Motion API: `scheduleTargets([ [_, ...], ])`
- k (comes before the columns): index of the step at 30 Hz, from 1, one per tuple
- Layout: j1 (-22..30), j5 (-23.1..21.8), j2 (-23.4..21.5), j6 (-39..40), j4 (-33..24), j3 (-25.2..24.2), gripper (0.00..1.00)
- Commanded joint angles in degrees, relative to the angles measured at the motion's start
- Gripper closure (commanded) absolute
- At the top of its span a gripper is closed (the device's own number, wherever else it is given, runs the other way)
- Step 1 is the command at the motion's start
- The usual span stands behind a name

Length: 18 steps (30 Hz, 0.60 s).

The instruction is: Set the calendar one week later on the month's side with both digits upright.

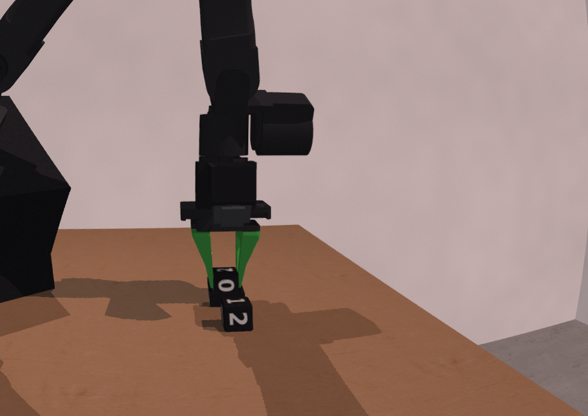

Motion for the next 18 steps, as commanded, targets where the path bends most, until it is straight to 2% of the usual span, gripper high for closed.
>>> scheduleTargets([
  [1, 0.43, 0.31, -1.54, -0.39, 0.33, 0.36, 0.74],
  [8, 1.79, 0.85, -4.05, 1.21, -3.34, -0.63, 0.74],
  [14, 5.32, 2.25, -11.81, 4.82, -12.85, 1.31, 0.74],
  [16, 5.32, 2.25, -11.81, 4.82, -12.85, 1.31, 0.74],
  [18, 7.17, 2.92, -14.04, 6.85, -17.72, 2.91, 0.74],
])
